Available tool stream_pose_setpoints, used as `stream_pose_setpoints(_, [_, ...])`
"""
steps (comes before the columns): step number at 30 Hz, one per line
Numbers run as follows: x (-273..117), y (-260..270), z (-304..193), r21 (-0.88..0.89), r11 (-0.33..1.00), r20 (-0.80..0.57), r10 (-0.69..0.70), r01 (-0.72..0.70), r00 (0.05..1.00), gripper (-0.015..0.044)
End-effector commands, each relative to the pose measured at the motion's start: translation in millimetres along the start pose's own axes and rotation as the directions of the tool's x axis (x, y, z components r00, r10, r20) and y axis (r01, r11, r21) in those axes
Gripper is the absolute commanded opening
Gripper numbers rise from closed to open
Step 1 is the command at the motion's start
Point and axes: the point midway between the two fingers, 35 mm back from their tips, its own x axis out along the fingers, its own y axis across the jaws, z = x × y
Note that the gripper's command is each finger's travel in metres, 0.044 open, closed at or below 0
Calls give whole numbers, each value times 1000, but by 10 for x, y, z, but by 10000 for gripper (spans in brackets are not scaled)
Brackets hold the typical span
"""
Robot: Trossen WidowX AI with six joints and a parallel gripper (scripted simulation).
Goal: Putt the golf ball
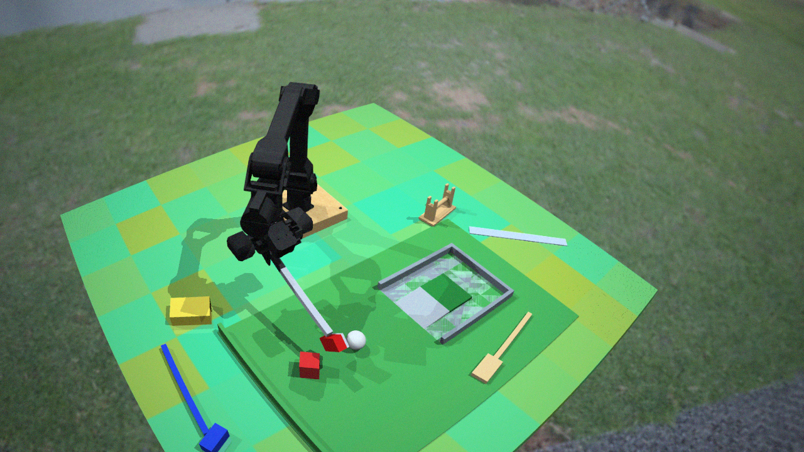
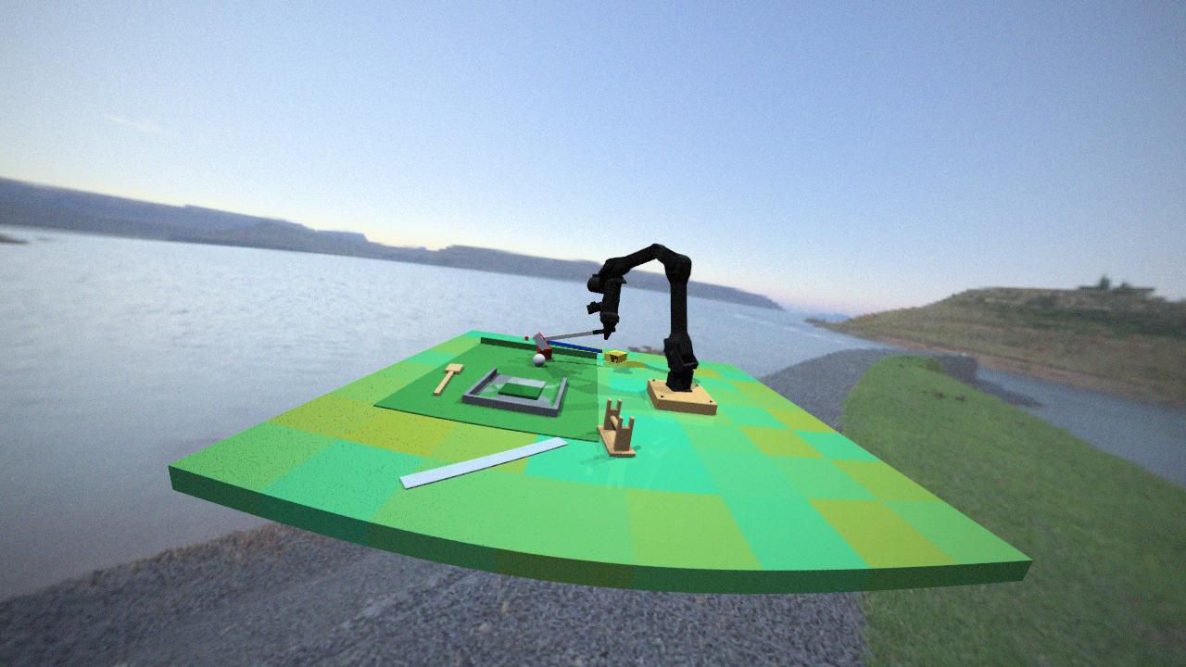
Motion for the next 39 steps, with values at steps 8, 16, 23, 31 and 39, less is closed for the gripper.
stream_pose_setpoints(8, [165,-5,2,4,1000,4,-4,4,1000,0])
stream_pose_setpoints(16, [294,-6,3,4,1000,4,-4,4,1000,0])
stream_pose_setpoints(23, [395,-4,0,4,1000,4,-4,4,1000,0])
stream_pose_setpoints(31, [363,0,-4,0,1000,0,-1,1,1000,0])
stream_pose_setpoints(39, [393,-142,0,4,1000,4,-5,5,1000,0])
